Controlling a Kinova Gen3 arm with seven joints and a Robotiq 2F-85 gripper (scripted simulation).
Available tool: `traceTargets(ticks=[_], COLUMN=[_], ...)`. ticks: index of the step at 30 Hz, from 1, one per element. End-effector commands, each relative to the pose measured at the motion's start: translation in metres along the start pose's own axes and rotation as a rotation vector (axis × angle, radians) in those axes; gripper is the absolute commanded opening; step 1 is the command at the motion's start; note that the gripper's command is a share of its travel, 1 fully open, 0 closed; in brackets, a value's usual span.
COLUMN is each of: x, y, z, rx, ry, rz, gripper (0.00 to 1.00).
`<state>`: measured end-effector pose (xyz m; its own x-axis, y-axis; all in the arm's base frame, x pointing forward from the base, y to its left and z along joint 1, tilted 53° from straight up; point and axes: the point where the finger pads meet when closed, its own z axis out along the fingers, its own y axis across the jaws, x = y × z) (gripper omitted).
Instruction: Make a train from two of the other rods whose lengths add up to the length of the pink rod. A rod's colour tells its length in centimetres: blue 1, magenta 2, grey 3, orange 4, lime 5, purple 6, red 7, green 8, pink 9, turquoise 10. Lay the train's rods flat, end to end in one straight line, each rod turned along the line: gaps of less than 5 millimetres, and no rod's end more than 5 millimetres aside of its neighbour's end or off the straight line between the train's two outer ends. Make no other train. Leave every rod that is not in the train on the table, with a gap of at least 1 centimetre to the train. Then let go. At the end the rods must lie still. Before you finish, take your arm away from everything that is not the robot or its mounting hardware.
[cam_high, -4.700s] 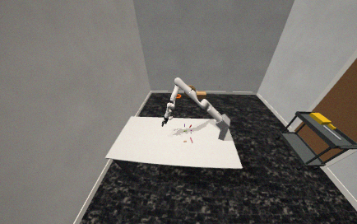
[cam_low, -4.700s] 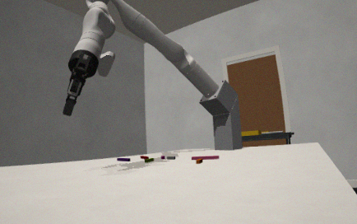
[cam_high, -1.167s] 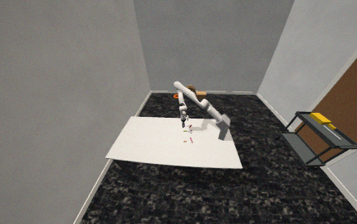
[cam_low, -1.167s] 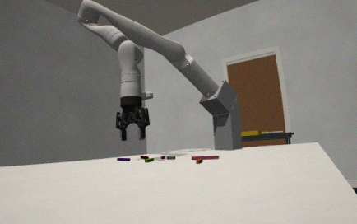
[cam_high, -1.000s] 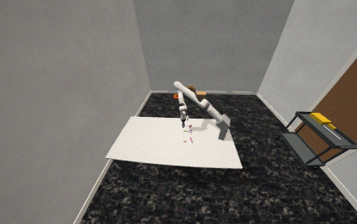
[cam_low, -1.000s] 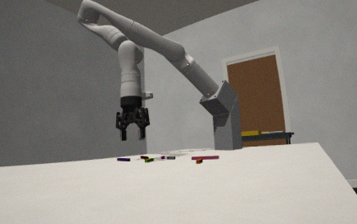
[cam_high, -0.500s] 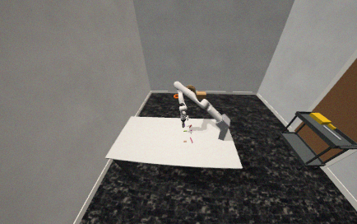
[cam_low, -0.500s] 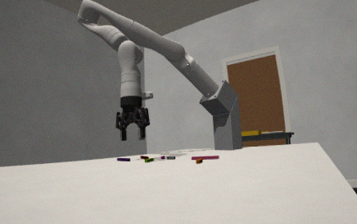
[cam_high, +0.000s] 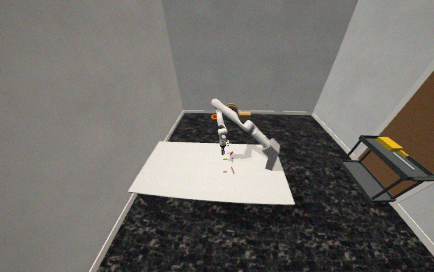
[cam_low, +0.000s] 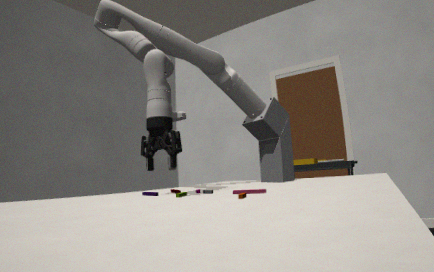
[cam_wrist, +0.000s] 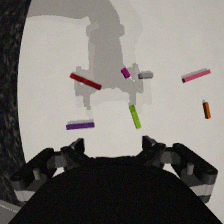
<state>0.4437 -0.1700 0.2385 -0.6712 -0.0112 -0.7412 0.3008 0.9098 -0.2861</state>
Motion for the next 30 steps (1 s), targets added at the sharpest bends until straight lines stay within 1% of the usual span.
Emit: traceTargets(ticks=[1,21,26,30], x=[0.000,0.000,-0.001,-0.002], y=[0.000,0.001,0.007,0.016], z=[0.000,0.000,0.000,0.001], rx=[0.000,0.000,-0.003,-0.008], ry=[-0.001,-0.001,-0.005,-0.010], rz=[-0.001,0.010,0.070,0.171], gripper=[1.00,1.00,1.00,1.00])
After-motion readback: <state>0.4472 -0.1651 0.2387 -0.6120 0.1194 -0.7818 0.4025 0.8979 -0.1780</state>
